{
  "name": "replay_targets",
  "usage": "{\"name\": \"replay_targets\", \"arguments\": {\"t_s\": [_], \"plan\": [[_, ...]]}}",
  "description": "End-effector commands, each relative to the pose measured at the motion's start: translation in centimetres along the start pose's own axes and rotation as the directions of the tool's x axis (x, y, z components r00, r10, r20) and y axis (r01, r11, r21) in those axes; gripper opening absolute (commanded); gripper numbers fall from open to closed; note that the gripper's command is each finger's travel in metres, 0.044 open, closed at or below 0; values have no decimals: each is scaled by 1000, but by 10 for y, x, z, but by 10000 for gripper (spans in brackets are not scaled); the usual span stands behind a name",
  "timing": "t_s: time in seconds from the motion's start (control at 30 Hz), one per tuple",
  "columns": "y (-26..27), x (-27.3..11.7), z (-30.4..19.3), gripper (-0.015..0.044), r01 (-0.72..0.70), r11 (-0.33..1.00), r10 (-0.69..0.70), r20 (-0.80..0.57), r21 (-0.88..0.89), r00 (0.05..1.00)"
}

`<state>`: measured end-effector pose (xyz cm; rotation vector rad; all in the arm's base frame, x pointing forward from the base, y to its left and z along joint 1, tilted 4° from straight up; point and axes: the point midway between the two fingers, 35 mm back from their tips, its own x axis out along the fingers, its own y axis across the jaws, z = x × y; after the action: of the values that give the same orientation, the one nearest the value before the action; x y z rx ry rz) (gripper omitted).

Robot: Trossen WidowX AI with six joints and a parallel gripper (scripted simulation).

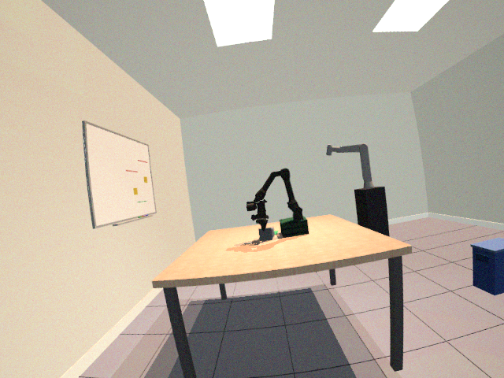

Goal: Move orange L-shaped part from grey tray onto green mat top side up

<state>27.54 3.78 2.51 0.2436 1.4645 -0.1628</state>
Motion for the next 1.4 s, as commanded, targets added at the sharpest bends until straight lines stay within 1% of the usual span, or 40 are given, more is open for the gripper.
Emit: {"name": "replay_targets", "arguments": {"t_s": [0.0,0.6,1.17,1.37], "plan": [[0,7,-2,180,-3,1000,3,-9,4,1000],[0,36,-3,180,-3,1000,3,-9,4,1000],[2,34,-1,180,-12,1000,12,-4,0,1000],[11,24,-2,180,-6,1000,6,-8,3,1000]]}}
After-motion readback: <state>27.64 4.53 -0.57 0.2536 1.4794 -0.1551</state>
